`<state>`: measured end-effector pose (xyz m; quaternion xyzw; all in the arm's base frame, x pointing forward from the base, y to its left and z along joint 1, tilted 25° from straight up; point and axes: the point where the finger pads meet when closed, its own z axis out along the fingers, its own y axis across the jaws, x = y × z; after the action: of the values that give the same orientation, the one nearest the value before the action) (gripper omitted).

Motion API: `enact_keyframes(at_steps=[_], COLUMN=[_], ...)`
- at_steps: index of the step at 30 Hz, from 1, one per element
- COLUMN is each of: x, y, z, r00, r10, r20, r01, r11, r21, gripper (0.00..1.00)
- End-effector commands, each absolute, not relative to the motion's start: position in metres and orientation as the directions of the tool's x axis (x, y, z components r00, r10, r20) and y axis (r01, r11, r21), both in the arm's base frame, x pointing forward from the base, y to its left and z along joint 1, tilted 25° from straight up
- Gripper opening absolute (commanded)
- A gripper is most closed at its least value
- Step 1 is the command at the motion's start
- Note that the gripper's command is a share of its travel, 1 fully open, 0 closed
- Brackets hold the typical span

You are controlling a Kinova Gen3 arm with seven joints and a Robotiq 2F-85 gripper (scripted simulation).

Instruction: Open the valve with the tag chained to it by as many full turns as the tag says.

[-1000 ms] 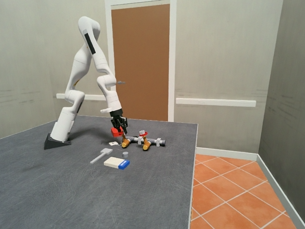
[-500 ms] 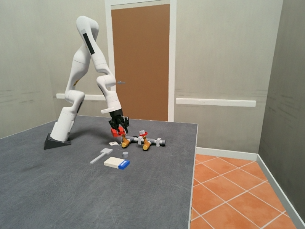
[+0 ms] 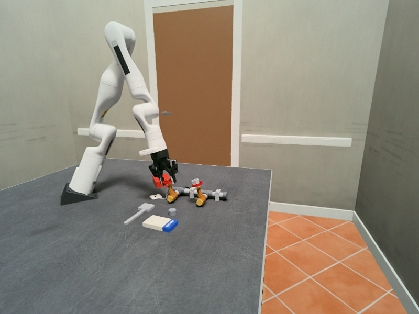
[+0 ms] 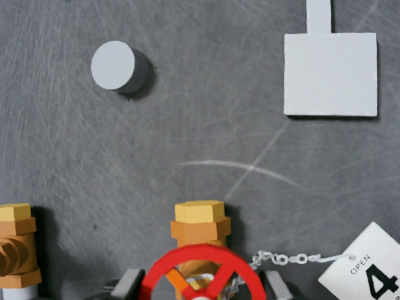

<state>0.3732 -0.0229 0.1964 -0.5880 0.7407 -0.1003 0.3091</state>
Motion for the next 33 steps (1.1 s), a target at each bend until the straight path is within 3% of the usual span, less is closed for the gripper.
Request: enact_keyframes(at_steps=[1,4,5,33], x=[0.3733,0.3733,0.3733,0.3733], y=[-0.0231,-0.0231,-0.0231,-0.0231], z=[0.1966,0.1966,0.1966,0.1966], r00=[-0.117,-0.117,-0.117,-0.12], r10=[-0.933,-0.933,-0.933,-0.932], r20=[-0.339,-0.339,-0.339,-0.341], r01=[-0.809,-0.809,-0.809,-0.808], r11=[0.288,0.288,0.288,0.292], r21=[-0.513,-0.513,-0.513,-0.511], gripper=[0.55,0.55,1.0,1.0])
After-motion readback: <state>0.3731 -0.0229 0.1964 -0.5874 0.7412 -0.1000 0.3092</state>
